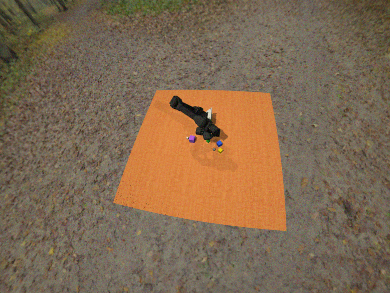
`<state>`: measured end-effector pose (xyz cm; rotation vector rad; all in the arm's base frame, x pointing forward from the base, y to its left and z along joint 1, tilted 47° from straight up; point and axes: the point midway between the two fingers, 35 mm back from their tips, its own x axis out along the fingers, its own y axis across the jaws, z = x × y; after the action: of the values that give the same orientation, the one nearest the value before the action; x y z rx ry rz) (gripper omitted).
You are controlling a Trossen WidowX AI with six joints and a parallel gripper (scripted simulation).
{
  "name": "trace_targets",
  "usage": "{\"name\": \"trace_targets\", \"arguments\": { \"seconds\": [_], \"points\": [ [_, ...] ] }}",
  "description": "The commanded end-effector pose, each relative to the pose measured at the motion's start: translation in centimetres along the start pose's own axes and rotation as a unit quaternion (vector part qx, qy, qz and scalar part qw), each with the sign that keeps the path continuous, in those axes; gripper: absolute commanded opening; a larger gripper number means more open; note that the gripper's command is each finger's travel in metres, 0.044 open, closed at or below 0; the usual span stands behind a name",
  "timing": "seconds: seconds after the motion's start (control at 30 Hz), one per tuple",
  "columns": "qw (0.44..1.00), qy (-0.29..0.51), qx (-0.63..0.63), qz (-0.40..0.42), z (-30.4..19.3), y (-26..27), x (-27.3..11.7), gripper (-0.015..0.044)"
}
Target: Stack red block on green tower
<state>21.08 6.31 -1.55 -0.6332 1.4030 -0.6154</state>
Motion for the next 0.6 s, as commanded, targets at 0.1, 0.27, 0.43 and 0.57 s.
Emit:
{"name": "trace_targets", "arguments": {
  "seconds": [0.1, 0.27, 0.43, 0.57],
  "points": [
    [1.0, 0.0, 0.0, 0.0, -0.01, 0.0, 0.04, 0.042],
    [1.0, 0.0, 0.0, 0.0, -0.01, 0.0, 0.04, 0.044],
    [1.0, 0.0, 0.0, 0.0, -0.01, 0.0, 0.04, 0.044],
    [1.0, 0.0, 0.0, 0.0, -0.01, 0.0, 0.04, 0.044]
  ]
}}
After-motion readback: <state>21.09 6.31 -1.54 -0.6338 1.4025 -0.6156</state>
